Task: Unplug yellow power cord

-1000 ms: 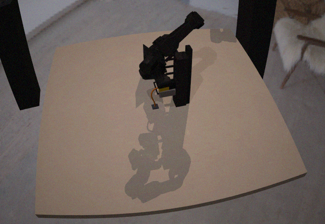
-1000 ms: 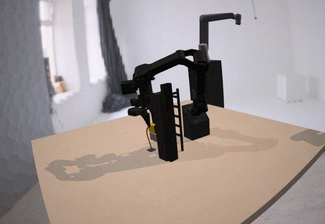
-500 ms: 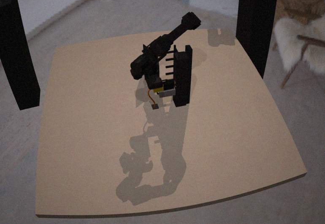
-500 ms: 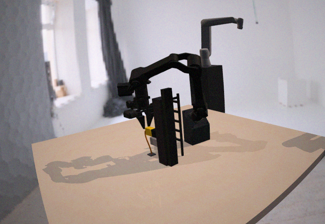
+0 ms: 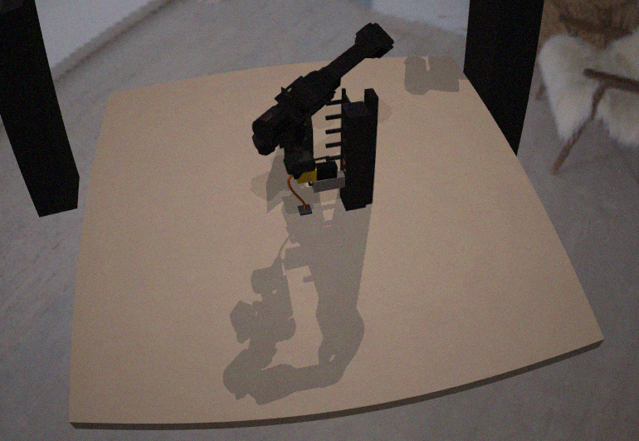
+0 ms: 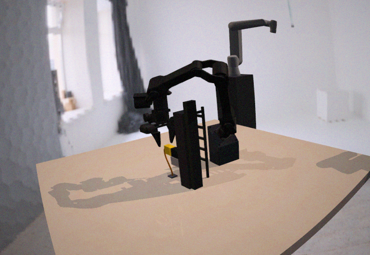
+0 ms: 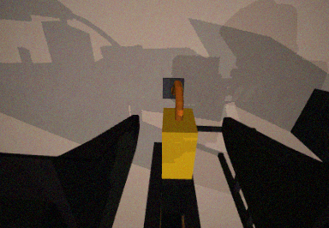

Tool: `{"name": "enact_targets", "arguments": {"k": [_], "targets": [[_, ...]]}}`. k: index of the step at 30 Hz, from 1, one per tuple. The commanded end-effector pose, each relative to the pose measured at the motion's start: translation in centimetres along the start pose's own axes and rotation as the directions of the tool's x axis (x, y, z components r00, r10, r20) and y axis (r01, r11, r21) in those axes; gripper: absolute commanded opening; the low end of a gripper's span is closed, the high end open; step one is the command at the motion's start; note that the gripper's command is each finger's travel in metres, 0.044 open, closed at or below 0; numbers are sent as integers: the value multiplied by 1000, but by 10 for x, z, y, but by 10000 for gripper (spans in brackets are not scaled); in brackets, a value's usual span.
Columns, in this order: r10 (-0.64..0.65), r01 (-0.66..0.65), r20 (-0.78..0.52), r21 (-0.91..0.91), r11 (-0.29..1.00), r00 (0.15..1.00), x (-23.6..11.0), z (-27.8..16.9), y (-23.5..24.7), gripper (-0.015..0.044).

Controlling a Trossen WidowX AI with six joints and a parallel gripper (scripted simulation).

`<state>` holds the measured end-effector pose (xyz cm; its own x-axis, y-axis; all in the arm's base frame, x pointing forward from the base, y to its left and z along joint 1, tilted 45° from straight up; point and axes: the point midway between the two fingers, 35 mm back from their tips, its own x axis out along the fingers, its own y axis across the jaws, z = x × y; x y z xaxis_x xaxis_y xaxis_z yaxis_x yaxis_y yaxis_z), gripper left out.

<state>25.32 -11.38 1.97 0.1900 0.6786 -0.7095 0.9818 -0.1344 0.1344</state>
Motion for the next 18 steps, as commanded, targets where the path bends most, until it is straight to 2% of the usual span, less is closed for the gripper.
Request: {"name": "enact_targets", "arguments": {"k": [1, 4, 8, 18], "targets": [[4, -4, -1, 2, 1000, 1000, 0, 2, 1, 367], [4, -4, 2, 2, 1000, 1000, -5, 19, 2, 440], [4, -4, 3, 1, 1000, 1000, -12, 58, 1, 440], [4, -4, 3, 1, 1000, 1000, -12, 60, 0, 440]]}}
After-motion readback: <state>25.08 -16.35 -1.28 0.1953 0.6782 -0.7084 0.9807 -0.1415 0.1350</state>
